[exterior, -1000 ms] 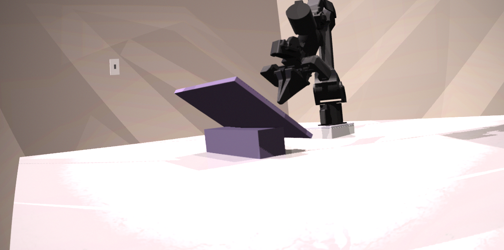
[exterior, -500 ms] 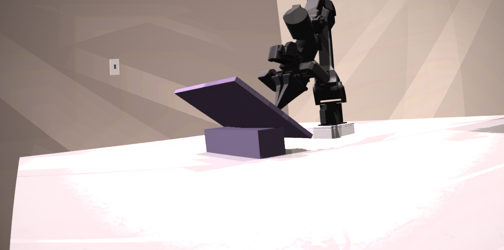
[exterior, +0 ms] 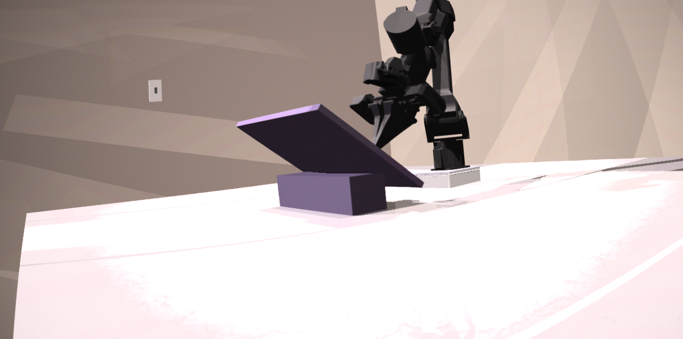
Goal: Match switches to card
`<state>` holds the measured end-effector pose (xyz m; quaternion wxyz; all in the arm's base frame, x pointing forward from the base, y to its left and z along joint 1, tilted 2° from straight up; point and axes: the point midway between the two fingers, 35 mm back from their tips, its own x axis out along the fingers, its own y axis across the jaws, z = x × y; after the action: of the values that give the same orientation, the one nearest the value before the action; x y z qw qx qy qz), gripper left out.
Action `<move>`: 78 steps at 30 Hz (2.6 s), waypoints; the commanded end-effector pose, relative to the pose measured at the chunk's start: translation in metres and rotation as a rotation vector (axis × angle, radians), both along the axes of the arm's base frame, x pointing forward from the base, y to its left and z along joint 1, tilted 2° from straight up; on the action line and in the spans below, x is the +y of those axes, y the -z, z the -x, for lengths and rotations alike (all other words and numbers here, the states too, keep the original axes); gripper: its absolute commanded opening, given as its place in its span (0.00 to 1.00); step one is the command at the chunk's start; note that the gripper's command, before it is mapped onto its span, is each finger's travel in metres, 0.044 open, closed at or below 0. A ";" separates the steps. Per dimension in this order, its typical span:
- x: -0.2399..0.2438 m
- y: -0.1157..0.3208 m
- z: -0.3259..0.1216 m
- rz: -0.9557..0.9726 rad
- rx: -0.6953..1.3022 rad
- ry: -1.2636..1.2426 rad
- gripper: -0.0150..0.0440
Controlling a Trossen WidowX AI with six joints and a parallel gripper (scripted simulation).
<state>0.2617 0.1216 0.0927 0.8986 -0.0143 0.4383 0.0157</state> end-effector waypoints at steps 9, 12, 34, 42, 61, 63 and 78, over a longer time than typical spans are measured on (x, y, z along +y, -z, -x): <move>0.001 0.002 0.000 -0.001 0.003 -0.008 0.25; 0.001 0.002 -0.001 -0.001 0.003 -0.008 0.25; 0.001 0.004 -0.002 -0.001 0.003 -0.008 0.25; 0.001 0.005 -0.003 -0.001 0.003 -0.008 0.25; -0.026 -0.037 0.048 0.003 0.034 -0.007 0.25; -0.031 -0.035 0.051 0.003 0.034 -0.007 0.25; -0.030 -0.003 0.026 0.005 0.057 -0.007 0.25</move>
<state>0.2332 0.0914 0.1025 0.8877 -0.0154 0.4599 0.0159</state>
